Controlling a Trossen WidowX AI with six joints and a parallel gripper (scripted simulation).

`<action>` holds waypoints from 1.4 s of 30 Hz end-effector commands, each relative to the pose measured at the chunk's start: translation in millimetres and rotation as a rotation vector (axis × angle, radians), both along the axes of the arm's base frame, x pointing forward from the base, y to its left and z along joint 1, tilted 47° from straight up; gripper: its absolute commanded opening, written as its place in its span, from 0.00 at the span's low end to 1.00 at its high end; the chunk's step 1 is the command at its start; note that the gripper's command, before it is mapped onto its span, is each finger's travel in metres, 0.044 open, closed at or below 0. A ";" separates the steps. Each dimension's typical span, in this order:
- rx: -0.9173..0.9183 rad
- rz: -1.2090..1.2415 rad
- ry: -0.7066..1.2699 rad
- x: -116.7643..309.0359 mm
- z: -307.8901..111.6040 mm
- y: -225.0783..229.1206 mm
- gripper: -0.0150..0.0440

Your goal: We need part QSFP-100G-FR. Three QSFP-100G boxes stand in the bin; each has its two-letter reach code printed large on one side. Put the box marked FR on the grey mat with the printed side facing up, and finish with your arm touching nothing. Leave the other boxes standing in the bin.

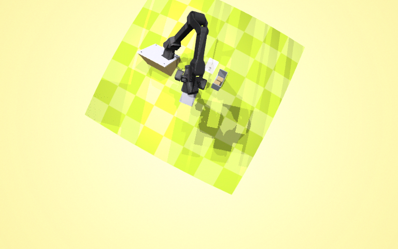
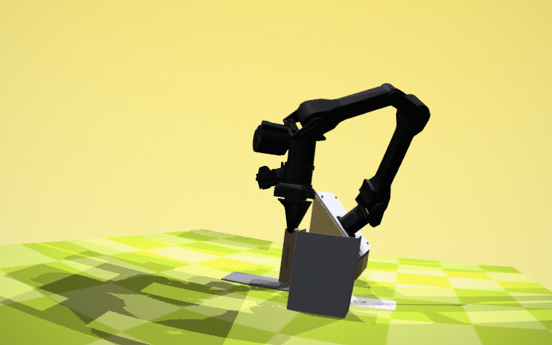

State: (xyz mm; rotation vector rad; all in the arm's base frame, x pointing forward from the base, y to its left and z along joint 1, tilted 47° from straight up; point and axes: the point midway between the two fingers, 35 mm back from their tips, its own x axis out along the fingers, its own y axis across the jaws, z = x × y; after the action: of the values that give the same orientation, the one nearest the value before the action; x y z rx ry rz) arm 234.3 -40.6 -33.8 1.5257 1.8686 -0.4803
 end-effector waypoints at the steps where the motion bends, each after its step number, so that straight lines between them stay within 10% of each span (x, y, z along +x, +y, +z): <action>1: 0.004 0.000 0.005 -1.7 -4.7 5.6 0.51; 11: 0.000 0.005 0.001 -1.5 -5.1 5.3 0.65; 42: -0.047 -0.138 -0.152 -5.2 20.4 -20.9 0.65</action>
State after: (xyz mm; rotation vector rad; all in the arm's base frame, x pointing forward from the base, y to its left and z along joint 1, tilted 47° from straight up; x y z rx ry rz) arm 229.5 -62.5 -12.4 1.6232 1.6216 -0.4514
